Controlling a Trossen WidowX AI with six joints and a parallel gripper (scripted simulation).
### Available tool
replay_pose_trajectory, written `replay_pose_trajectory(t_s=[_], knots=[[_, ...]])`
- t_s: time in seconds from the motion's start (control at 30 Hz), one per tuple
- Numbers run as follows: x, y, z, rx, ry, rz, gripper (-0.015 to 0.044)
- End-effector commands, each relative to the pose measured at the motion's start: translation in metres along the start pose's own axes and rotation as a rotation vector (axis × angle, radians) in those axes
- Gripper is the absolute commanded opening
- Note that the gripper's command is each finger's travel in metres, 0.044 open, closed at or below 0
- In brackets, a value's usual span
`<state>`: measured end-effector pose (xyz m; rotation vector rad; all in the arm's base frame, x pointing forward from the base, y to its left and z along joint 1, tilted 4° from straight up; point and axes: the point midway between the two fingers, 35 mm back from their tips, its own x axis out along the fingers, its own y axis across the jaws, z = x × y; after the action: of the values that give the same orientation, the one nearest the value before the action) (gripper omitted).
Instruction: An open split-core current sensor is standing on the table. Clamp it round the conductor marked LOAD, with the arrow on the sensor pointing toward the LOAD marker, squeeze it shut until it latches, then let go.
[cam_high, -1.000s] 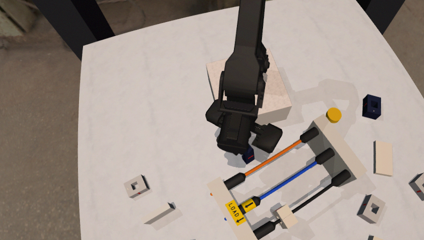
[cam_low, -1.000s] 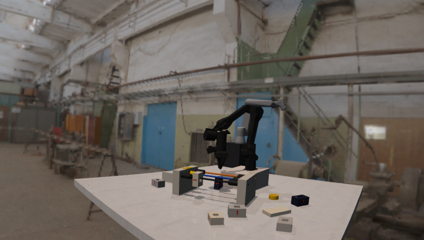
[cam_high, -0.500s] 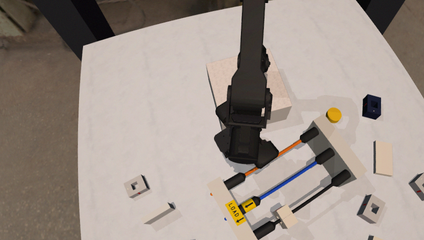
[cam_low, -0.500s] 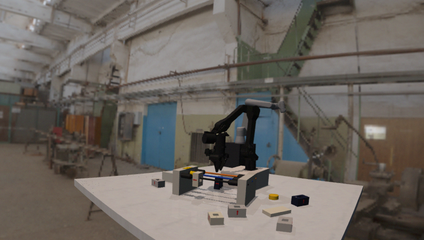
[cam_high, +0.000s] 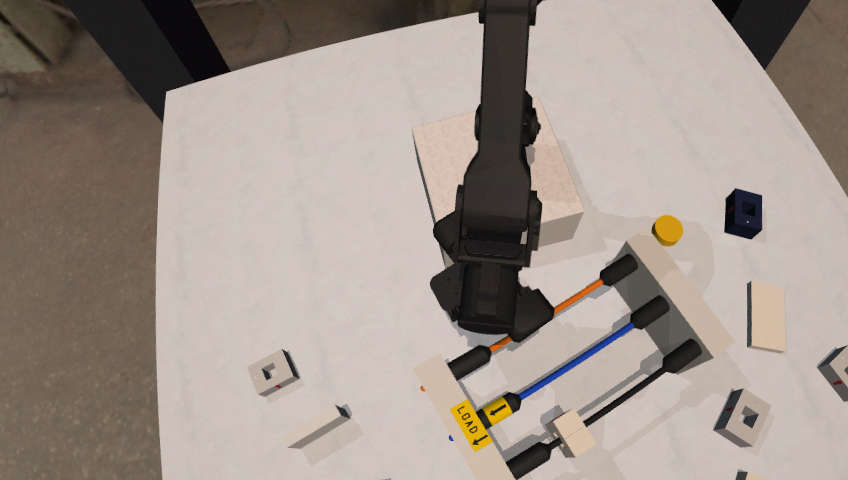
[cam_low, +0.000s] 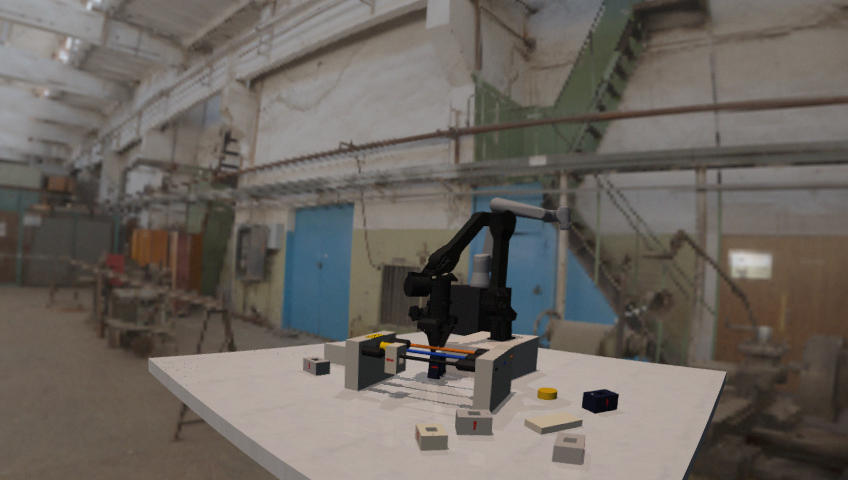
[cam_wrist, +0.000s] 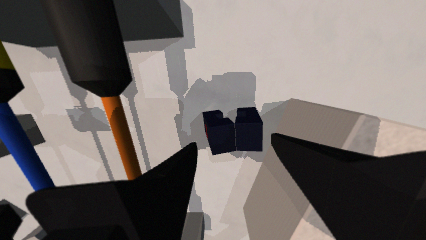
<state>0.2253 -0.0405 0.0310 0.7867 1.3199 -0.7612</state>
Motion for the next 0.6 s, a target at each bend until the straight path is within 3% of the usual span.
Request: replay_pose_trajectory(t_s=[0.0, 0.33, 0.57], knots=[[0.008, -0.003, -0.001, 0.005, 0.001, -0.01, 0.032], [0.02, -0.004, -0.003, 0.005, 0.001, -0.01, 0.032], [0.016, -0.002, -0.002, 0.0, 0.002, -0.002, 0.0273]])
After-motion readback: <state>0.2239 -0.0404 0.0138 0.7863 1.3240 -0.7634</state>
